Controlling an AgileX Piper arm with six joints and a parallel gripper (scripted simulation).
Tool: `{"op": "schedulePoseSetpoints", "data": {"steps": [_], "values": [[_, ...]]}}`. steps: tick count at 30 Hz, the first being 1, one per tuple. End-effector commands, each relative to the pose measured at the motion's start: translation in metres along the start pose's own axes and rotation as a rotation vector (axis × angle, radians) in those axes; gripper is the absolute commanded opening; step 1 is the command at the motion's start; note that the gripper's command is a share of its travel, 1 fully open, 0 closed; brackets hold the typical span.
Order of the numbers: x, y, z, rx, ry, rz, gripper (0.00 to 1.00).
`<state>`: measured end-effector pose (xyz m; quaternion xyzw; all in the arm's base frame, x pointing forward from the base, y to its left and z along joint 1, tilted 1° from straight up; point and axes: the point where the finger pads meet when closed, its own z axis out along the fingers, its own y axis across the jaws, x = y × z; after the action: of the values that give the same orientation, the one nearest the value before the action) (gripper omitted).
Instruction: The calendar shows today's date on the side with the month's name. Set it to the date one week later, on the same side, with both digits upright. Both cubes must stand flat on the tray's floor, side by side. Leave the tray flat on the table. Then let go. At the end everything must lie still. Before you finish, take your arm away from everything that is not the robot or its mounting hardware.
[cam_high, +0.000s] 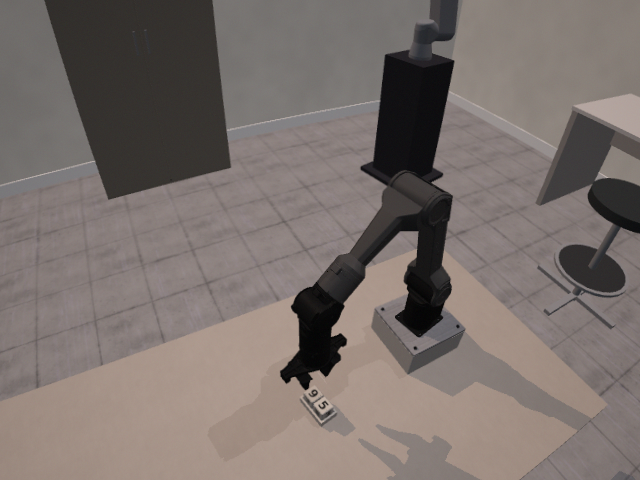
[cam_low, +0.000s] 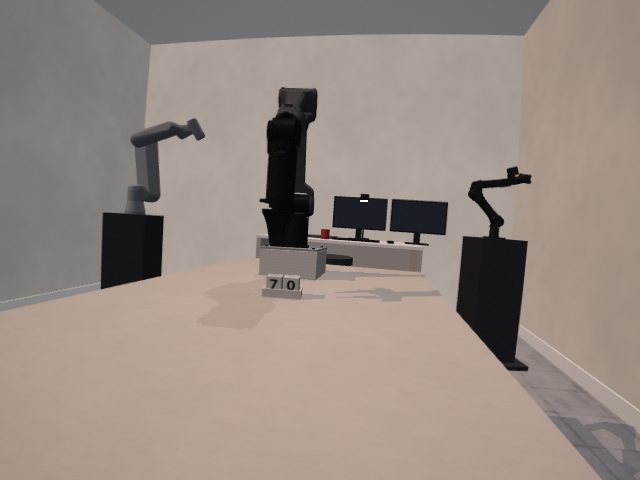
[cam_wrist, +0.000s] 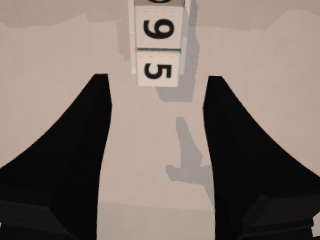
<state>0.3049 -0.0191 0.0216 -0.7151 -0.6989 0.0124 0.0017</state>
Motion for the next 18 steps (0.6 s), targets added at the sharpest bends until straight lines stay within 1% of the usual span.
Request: {"op": "schedulePoseSetpoints", "data": {"steps": [1,11,18], "values": [[0.0,0.0,0.0,0.0,-0.001,0.001,0.64],[0.0,0.0,0.004,0.0,-0.001,0.001,0.64],[0.0,-0.001,0.012,0.003,-0.001,0.001,0.64]]}}
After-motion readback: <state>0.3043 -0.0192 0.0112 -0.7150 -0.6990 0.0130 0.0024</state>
